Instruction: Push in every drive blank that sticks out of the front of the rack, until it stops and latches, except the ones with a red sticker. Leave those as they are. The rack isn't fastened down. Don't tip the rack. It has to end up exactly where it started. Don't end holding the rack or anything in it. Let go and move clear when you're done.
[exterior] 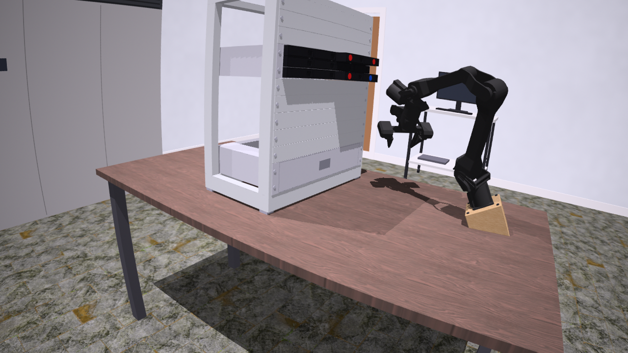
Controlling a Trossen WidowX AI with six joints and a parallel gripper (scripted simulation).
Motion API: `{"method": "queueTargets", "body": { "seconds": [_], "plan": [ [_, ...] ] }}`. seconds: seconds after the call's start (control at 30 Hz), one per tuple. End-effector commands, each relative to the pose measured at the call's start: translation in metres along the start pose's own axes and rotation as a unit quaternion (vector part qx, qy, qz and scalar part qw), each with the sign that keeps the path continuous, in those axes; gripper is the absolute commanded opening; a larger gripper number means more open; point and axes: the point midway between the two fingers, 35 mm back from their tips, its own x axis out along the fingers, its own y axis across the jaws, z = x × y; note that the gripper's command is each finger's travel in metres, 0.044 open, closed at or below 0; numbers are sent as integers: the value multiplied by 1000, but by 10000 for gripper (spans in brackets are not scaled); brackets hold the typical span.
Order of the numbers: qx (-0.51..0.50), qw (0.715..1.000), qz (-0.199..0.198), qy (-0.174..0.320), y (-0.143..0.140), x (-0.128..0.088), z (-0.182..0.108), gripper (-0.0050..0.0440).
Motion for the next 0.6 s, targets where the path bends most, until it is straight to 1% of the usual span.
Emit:
{"method": "queueTargets", "body": {
  "seconds": [0.0, 0.53, 0.57],
  "plan": [
    [1, 1000, 6, -10, 2, -6, 5, 400],
    [1, 1000, 6, -10, 2, -6, 5, 400],
    [1, 1000, 6, -10, 2, -6, 5, 440]
  ]
}}
